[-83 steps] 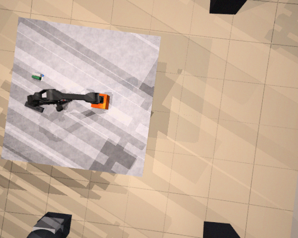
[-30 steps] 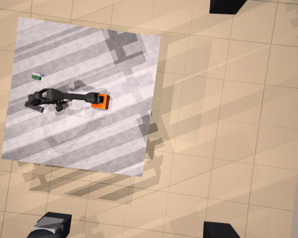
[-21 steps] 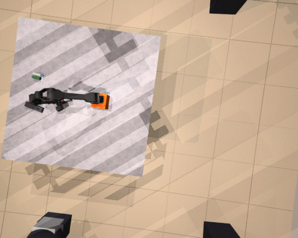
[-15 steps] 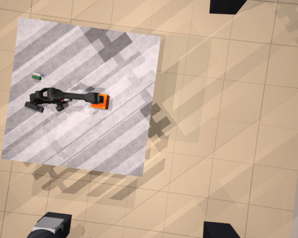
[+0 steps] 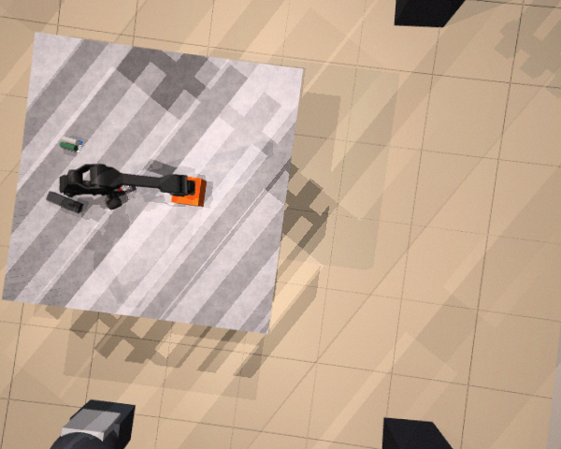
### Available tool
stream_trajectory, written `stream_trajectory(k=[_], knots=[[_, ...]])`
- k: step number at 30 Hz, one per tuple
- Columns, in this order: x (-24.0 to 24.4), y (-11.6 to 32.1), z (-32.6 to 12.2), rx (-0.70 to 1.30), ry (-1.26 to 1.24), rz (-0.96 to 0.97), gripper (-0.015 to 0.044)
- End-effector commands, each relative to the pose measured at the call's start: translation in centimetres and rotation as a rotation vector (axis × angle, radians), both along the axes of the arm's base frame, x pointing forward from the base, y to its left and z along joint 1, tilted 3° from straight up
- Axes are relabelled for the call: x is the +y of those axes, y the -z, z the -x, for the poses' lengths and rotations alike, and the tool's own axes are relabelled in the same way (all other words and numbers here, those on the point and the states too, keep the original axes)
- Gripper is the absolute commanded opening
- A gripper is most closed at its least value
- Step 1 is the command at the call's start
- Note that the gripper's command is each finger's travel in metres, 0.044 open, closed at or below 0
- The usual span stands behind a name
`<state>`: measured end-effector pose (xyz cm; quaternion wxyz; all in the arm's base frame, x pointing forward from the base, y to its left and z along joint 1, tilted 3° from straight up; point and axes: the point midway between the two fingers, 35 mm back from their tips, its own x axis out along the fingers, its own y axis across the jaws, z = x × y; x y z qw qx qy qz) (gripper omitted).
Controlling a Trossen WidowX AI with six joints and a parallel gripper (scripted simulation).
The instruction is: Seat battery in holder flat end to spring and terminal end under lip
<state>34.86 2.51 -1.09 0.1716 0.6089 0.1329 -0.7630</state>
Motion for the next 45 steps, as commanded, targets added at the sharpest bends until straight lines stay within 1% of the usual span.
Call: stream_trajectory(k=[1, 36, 45], knots=[[0.25, 0.12, -0.59, -0.039, -0.002, -0.021, 0.0087], [0.13, 0.39, -0.22, -0.195, -0.016, -0.092, 0.0087], [0.11, 0.41, -0.16, -0.197, -0.016, -0.092, 0.0087]])
